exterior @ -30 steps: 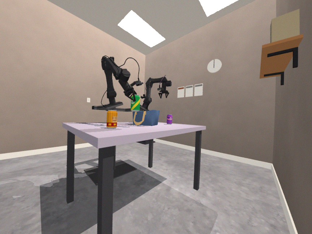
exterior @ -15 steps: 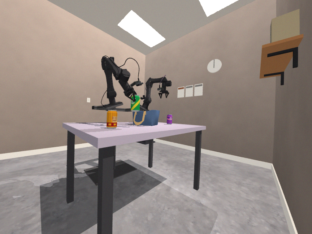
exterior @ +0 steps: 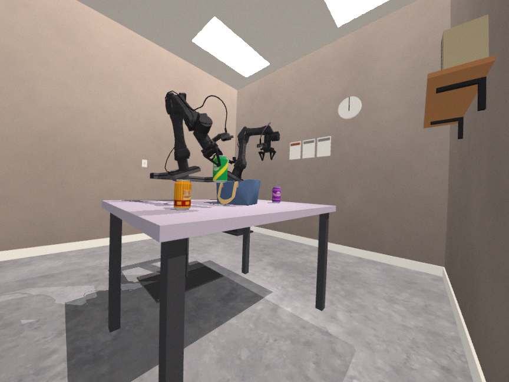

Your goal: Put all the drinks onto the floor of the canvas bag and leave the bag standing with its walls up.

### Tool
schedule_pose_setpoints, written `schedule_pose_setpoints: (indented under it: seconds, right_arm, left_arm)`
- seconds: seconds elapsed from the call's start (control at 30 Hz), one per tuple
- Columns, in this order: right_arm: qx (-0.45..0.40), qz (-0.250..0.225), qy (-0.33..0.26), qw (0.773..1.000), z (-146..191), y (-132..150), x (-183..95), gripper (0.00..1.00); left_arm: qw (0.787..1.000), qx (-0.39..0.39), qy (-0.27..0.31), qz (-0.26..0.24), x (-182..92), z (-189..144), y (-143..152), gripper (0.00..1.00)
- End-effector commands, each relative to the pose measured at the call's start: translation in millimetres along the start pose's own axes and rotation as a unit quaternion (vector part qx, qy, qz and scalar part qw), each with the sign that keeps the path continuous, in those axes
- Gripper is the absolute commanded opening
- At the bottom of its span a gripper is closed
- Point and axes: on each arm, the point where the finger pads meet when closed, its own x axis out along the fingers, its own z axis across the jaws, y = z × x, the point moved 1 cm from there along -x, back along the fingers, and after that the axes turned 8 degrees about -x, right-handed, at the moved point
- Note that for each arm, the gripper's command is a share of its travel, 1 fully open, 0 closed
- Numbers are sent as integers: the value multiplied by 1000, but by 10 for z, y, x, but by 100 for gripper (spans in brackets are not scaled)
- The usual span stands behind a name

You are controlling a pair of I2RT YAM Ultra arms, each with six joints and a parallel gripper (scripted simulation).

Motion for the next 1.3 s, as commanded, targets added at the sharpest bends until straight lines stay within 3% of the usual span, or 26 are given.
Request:
schedule_pose_setpoints:
  seconds: [0.0, 0.73, 1.27]
  right_arm:
    - [-14, -49, 31, 998, -197, -454, -353, 70]
    - [-14, -54, 37, 998, -282, -783, -831, 70]
    - [-30, -69, 57, 996, -320, -796, -798, 70]
  left_arm:
    - [1000, -2, -7, -7, -28, -22, -26, 100]
    - [1000, -2, -7, -7, -28, -22, -26, 100]
    - [1000, -2, -7, -7, -28, -22, -26, 100]
